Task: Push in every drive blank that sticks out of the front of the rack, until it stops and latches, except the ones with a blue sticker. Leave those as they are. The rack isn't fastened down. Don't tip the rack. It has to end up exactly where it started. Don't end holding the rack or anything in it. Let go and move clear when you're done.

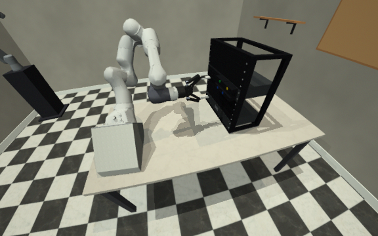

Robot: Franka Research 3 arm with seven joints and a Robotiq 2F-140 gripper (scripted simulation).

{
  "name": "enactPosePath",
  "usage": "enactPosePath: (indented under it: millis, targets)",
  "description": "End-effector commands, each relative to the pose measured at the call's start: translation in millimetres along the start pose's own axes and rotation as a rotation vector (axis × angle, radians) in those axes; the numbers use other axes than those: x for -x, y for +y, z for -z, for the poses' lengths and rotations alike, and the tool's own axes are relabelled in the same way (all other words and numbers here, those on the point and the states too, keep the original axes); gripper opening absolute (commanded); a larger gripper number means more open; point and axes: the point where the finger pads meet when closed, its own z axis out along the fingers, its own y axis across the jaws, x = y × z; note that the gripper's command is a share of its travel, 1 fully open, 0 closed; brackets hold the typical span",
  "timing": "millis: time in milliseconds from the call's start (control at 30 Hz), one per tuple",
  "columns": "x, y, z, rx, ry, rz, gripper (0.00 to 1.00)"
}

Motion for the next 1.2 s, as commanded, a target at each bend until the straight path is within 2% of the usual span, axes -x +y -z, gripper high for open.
enactPosePath:
  millis: [0,167,333,1167]
  targets:
    - [8,-4,-6.9,-0.012,-0.032,-0.023,1.0]
    - [5,-5,-24.7,-0.012,-0.032,-0.023,1.0]
    - [4,-5,-32.4,-0.012,-0.032,-0.023,1.0]
    - [3,-5,-33.3,-0.012,-0.032,-0.023,1.0]
